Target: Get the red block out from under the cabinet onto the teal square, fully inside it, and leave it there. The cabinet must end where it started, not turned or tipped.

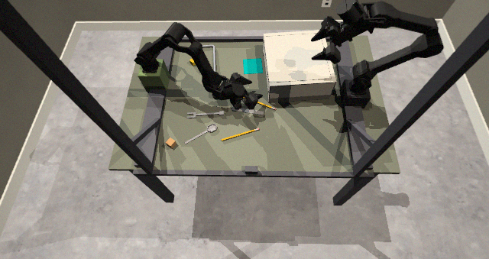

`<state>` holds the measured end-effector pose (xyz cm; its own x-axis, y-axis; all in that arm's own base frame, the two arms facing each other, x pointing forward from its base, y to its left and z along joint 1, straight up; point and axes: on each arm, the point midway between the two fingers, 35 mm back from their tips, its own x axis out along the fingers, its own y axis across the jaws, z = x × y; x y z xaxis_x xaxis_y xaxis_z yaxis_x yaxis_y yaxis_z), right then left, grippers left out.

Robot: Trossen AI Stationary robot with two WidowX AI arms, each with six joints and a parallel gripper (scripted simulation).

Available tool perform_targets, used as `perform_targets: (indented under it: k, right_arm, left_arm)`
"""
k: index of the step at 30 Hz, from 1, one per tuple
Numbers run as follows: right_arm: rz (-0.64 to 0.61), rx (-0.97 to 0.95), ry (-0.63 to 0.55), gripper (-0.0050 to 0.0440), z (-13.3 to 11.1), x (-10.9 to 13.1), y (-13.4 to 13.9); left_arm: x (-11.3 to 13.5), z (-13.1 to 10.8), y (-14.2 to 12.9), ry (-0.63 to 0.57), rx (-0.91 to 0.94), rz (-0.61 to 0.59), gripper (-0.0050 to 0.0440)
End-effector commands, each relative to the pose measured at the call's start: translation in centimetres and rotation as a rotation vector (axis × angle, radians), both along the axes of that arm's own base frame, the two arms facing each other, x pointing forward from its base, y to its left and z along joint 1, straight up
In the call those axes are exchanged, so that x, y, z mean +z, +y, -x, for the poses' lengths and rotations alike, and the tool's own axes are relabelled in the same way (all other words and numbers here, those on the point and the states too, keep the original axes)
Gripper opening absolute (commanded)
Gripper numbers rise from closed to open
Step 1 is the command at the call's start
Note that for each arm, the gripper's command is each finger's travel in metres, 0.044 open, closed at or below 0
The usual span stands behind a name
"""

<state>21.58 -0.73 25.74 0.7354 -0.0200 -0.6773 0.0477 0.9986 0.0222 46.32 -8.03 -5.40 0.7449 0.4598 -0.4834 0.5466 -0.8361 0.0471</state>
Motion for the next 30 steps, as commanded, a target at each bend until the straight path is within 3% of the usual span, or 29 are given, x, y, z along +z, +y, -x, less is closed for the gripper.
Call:
perform_targets:
  k: [1,24,30]
  right_arm:
    - [0.025,0.026,-0.035,0.0440,0.4,0.4,-0.7]
    - [0.025,0.023,-0.040,0.0440,0.3,0.8,-0.7]
    - [0.024,0.022,-0.039,0.0440,-0.8,0.0,-0.8]
  left_arm:
    - [-0.2,-0.4,1.7,-0.055,0.043,-0.089,0.0440]
    - [0.4,-0.7,1.4,-0.071,0.041,-0.079,0.0440]
    - [1.4,-0.7,1.8,-0.106,0.079,0.002,0.0296]
